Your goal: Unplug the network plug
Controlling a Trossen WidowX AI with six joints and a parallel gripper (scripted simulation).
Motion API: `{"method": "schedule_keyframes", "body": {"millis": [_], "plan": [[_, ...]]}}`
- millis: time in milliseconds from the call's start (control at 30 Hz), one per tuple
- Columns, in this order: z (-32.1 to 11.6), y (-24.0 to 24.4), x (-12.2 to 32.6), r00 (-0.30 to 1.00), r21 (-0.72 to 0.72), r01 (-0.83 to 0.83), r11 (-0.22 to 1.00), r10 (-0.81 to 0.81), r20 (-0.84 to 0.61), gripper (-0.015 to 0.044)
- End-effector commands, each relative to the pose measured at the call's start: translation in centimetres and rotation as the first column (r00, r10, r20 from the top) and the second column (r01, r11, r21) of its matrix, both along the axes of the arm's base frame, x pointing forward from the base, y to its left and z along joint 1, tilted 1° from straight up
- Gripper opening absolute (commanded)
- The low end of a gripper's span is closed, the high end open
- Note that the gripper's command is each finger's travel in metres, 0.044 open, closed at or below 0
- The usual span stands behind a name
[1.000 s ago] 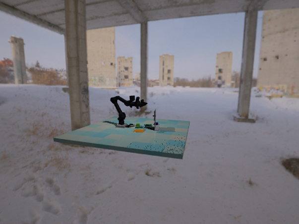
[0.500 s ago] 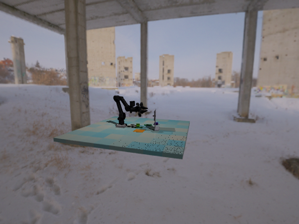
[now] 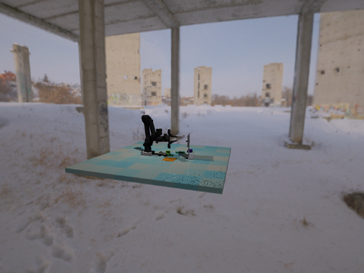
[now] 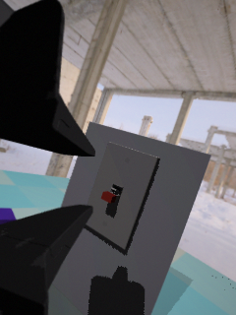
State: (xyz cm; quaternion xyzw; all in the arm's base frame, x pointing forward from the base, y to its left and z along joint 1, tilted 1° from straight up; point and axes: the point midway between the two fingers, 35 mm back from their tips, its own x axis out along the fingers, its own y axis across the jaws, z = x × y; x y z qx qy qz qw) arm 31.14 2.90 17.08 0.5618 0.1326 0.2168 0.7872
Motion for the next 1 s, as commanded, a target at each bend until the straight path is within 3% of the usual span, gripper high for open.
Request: {"method": "schedule_keyframes", "body": {"millis": [0, 200, 967], "plan": [[-1.3, 0.4, -1.1, 0.996, 0.111, -0.052, 0.992, 0.06, -0.068, 0.0156], [-2.8, 1.0, -3.0, 0.975, 0.265, -0.104, 0.959, 0.15, -0.161, 0.0156], [-2.5, 3.4, 2.9, 0.975, 0.272, -0.107, 0.956, 0.155, -0.159, 0.0156]]}}
